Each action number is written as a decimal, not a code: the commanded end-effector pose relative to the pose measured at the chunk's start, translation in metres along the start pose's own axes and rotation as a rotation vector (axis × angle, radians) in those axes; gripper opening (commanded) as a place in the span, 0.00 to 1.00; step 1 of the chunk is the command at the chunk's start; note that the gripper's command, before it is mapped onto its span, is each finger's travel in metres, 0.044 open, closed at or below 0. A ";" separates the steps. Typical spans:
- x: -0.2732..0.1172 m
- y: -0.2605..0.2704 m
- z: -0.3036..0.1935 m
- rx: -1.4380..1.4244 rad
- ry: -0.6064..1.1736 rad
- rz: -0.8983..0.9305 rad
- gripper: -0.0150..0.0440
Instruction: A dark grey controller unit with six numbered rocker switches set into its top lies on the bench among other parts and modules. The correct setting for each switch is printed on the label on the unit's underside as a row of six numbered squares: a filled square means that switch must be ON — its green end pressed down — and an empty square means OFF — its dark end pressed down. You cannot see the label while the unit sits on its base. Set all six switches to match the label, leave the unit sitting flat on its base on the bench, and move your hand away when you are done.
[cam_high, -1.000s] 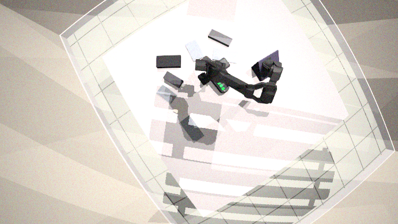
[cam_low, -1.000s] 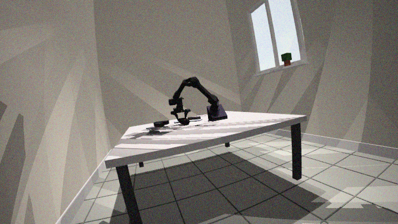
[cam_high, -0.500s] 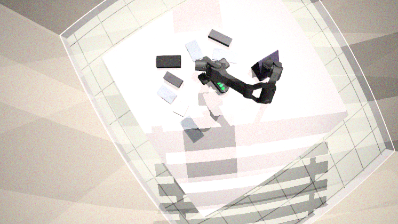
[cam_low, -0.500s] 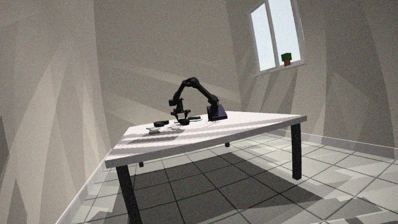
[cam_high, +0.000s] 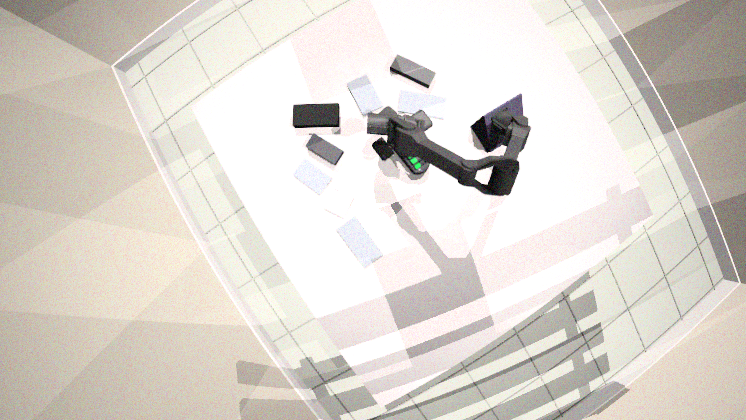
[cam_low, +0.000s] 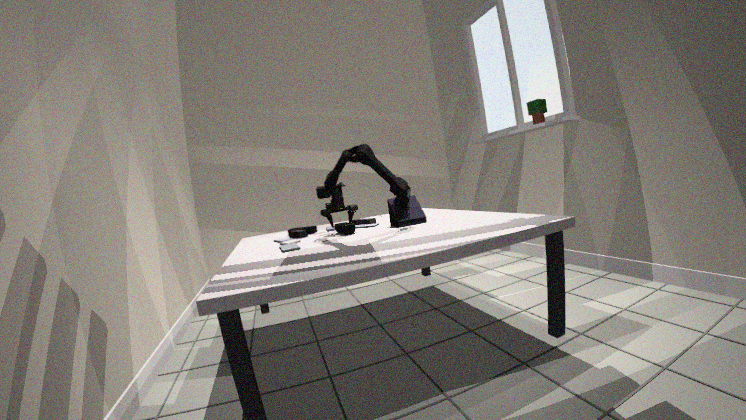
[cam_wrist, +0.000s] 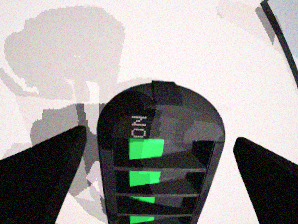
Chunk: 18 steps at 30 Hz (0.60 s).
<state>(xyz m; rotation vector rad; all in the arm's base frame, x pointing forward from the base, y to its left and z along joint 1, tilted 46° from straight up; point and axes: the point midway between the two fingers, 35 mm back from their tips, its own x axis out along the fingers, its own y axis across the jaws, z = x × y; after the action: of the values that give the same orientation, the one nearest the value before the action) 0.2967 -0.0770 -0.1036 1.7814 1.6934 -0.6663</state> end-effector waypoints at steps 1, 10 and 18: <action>-0.025 0.002 -0.035 -0.002 -0.003 0.006 1.00; -0.036 0.001 -0.053 -0.002 -0.003 0.006 1.00; -0.036 0.001 -0.053 -0.002 -0.003 0.006 1.00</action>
<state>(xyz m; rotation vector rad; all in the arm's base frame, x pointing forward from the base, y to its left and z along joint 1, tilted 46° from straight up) 0.2936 -0.0653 -0.0418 1.7777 1.6861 -0.6587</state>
